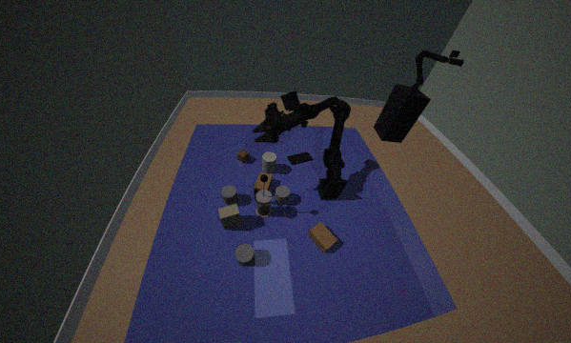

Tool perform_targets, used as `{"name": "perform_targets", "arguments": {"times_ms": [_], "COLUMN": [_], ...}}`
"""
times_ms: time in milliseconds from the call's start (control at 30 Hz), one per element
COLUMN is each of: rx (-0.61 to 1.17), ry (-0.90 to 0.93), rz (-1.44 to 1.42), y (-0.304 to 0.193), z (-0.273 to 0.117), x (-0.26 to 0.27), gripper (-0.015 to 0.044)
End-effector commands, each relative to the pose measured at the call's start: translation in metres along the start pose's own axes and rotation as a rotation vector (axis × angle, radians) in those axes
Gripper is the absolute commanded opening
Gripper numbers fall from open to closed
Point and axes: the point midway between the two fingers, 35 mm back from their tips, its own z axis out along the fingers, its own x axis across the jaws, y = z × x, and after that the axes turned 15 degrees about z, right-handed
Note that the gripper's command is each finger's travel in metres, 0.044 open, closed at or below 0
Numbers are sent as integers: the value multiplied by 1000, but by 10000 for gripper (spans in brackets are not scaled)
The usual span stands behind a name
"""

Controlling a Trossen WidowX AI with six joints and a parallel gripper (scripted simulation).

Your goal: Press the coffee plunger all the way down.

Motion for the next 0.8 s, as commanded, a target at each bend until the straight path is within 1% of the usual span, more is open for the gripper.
{"name": "perform_targets", "arguments": {"times_ms": [0, 133, 200, 333, 533, 767], "rx": [91, 127, 126, 126, 122, 120], "ry": [-146, -246, -272, -276, -278, -279], "rz": [-432, -879, -1030, -1049, -1049, -1048], "y": [-70, -123, -137, -141, -149, -148], "z": [5, -5, -11, -8, 4, 7], "x": [6, 11, 14, 5, -41, -43], "gripper": [440, 440, 440, 440, 440, 440]}}
